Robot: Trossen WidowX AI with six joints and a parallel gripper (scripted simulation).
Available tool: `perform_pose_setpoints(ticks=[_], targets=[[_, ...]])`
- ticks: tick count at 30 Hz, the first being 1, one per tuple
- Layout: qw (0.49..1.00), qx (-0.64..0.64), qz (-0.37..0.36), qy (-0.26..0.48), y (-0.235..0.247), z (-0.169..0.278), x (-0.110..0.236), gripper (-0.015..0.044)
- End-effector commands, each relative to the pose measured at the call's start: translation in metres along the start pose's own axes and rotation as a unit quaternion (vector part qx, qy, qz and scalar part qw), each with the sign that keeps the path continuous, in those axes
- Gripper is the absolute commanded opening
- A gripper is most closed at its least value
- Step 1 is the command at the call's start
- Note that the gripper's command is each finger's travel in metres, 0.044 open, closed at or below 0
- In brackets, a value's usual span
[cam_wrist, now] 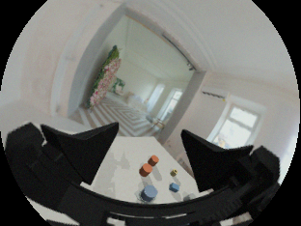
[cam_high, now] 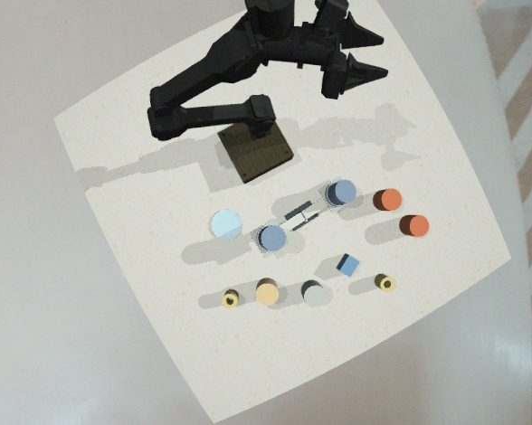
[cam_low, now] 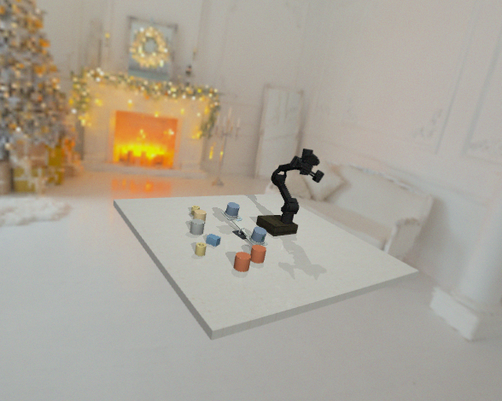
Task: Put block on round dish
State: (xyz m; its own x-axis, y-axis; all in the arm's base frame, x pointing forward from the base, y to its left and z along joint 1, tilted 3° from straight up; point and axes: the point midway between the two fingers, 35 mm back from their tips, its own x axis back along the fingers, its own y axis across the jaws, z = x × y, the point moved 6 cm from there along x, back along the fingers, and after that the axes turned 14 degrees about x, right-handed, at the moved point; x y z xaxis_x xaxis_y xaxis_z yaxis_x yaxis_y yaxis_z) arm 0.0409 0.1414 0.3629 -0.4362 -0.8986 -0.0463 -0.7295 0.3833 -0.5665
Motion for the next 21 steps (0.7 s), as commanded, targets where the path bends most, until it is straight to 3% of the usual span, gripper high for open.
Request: perform_pose_setpoints(ticks=[1, 21], targets=[[0.999, 0.004, 0.012, 0.051, -0.004, 0.016, -0.007, 0.0440], [0.947, -0.055, 0.083, 0.305, -0.038, 0.104, -0.007, 0.0440]])
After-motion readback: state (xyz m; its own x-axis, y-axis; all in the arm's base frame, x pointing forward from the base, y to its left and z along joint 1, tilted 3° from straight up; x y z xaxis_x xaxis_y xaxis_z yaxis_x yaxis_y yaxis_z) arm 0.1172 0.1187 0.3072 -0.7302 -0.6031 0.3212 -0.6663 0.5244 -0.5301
